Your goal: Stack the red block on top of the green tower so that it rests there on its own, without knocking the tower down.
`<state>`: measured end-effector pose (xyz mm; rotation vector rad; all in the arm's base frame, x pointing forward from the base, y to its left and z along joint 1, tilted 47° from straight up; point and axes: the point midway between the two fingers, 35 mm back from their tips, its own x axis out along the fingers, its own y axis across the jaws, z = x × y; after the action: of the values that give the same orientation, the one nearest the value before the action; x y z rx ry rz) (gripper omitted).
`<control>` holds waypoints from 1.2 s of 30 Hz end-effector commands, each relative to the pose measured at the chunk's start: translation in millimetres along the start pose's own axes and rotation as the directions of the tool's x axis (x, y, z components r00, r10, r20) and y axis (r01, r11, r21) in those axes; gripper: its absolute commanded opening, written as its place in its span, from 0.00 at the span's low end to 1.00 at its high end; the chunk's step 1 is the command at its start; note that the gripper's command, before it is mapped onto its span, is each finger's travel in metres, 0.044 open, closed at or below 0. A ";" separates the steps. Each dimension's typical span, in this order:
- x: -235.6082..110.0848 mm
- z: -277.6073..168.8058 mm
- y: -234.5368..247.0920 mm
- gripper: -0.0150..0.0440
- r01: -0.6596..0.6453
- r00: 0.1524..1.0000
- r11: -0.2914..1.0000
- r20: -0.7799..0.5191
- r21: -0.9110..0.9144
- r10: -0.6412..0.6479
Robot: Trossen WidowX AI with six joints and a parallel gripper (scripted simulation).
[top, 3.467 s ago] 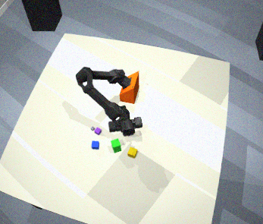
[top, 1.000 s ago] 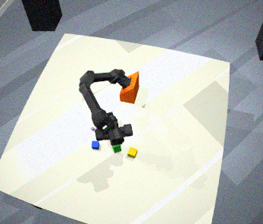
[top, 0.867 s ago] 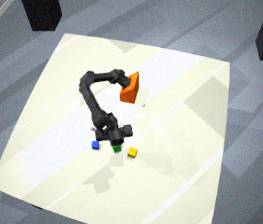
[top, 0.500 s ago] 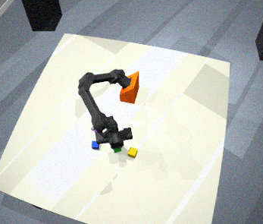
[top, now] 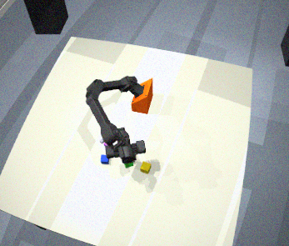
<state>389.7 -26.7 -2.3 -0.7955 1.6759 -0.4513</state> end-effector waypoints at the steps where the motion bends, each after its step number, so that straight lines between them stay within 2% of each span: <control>1: -0.1 -0.3 -0.1 0.25 0.006 1.000 1.000 0.001 -0.008 -0.006; 5: -4.6 -0.1 0.2 0.25 0.005 1.000 1.000 0.001 -0.008 -0.005; 22: -0.1 -0.4 0.2 1.00 0.001 1.000 1.000 -0.001 -0.003 -0.001; 36: -0.1 -0.4 0.2 1.00 0.001 1.000 1.000 -0.001 -0.003 -0.001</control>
<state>389.1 -26.7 -2.1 -0.7979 1.6789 -0.4507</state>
